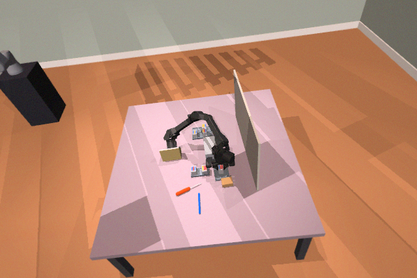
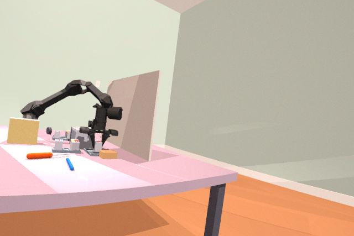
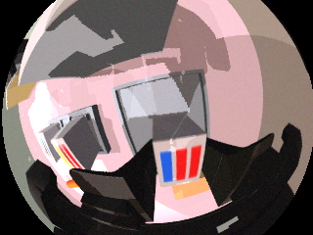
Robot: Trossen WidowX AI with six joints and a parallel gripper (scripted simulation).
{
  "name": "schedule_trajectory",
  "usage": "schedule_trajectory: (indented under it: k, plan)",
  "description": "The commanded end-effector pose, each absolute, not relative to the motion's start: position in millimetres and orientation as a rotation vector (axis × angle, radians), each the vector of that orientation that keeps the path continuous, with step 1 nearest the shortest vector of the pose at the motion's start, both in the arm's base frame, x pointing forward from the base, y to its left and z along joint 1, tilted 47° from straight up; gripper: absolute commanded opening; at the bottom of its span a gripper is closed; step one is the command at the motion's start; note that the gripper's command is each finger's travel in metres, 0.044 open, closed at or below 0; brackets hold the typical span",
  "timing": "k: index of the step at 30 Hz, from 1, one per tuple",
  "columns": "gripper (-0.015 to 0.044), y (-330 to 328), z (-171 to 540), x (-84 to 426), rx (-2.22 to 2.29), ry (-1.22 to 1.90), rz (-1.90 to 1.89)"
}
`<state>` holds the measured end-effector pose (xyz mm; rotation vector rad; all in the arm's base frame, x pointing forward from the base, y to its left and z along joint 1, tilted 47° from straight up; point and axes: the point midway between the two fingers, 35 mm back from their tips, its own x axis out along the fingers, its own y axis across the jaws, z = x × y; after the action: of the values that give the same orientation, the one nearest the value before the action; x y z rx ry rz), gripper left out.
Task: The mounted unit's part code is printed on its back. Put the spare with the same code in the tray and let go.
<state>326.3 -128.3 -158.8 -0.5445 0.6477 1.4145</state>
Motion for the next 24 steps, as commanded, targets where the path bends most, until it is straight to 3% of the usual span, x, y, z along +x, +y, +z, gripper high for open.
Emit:
schedule_trajectory:
  k: [1,15,24]
  plan:
    - [0.0079,-129,-158,326,-0.545,0.648,1.413]
    - [0.0440,-131,-157,327,-0.545,0.648,1.413]
    - [0.0440,-207,-84,320,-0.539,0.651,1.406]
